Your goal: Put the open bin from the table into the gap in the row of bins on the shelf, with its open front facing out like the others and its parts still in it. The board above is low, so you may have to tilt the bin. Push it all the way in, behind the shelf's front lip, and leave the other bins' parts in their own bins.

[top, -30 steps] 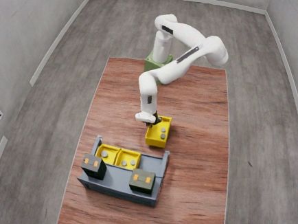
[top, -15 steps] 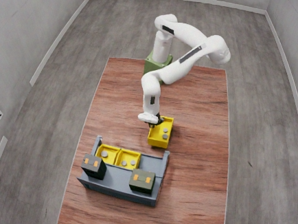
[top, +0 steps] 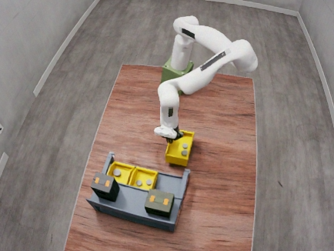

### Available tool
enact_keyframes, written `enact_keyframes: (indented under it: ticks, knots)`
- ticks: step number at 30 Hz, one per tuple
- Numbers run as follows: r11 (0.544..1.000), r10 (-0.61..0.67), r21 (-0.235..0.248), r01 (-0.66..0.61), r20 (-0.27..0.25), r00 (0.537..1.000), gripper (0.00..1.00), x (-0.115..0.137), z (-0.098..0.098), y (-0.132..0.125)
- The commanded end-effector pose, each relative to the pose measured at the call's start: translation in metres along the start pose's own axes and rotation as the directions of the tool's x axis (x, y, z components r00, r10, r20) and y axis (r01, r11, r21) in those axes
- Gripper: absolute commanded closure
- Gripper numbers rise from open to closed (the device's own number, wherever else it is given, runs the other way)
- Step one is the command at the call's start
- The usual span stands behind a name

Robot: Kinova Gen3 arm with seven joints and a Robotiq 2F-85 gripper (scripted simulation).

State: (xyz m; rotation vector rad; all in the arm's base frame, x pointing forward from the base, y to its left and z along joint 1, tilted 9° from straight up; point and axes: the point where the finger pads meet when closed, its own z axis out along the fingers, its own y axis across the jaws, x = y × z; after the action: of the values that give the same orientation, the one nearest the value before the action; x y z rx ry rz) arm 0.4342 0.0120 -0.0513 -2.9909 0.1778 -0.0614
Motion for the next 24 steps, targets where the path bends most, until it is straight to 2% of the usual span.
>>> enact_keyframes:
  ticks: [1, 24]
  knots:
    - [1.000, 0.000, 0.001, 0.000, -0.003, 1.000, 0.90, 0.0011, -0.0011, 0.0025]
    - [1.000, 0.000, 0.001, 0.000, -0.003, 1.000, 0.90, 0.0014, -0.0012, 0.0057]
